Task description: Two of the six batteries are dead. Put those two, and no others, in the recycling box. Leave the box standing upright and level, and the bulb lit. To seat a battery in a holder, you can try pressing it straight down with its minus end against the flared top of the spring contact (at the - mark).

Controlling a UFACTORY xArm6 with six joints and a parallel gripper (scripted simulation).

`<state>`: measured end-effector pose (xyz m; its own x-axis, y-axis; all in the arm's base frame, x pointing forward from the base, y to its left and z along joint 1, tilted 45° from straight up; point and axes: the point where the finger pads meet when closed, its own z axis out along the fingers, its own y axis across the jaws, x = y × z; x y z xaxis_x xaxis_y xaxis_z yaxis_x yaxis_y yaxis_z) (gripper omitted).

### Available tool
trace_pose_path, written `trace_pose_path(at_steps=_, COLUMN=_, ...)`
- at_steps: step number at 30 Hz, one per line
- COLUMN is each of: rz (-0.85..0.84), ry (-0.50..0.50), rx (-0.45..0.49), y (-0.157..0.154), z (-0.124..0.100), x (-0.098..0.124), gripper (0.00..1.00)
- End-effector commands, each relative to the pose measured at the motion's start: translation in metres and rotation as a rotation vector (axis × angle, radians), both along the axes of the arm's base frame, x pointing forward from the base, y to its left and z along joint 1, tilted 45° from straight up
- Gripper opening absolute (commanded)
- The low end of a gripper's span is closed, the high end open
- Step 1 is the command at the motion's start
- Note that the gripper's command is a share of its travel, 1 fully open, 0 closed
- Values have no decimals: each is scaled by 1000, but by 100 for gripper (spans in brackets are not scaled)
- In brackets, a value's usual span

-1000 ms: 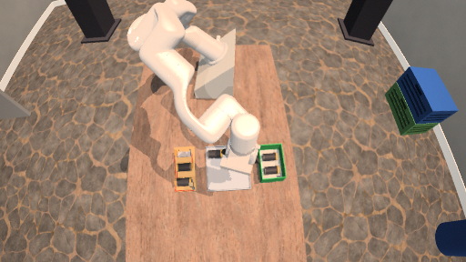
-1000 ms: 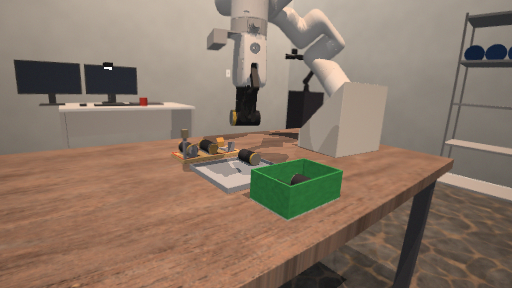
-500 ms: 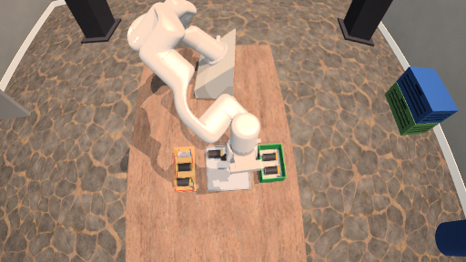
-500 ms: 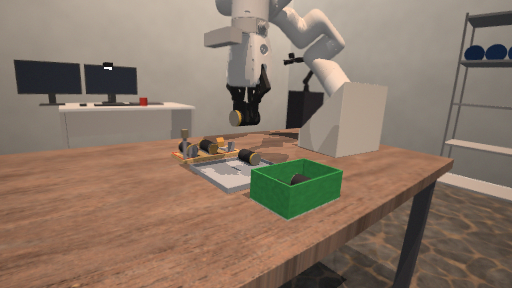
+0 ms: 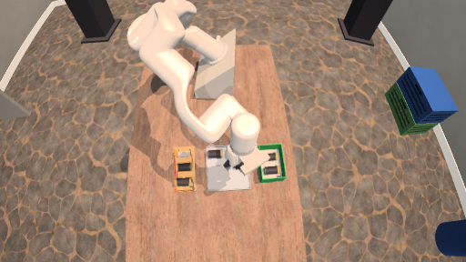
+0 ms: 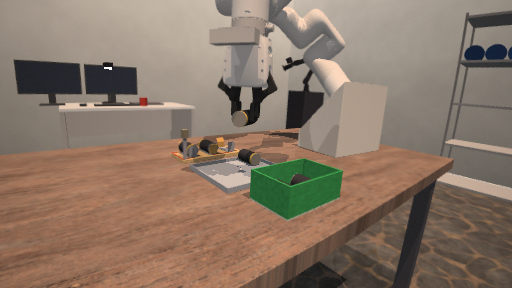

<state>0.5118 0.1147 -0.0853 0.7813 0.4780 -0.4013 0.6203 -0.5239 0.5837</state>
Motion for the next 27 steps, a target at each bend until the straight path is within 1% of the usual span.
trace_pose_path(at_steps=1, rz=130, ry=139, rx=-8, y=2, z=1, x=1, gripper=28)
trace_pose_path(at_steps=2, rz=153, ry=162, rx=-10, y=2, z=1, x=1, gripper=28)
trace_pose_path(at_steps=4, rz=153, ry=162, rx=-10, y=2, z=1, x=1, gripper=28)
trace_pose_path(at_steps=9, rz=293, ry=301, rx=-23, y=2, z=1, x=1, gripper=28)
trace_pose_path(at_steps=19, rz=518, ry=524, rx=-44, y=2, z=1, x=1, gripper=28)
trace_pose_path(at_steps=21, rz=518, ry=524, rx=-44, y=2, z=1, x=1, gripper=28)
trace_pose_path(at_steps=27, rz=626, ry=632, rx=-54, y=2, z=1, x=1, gripper=28)
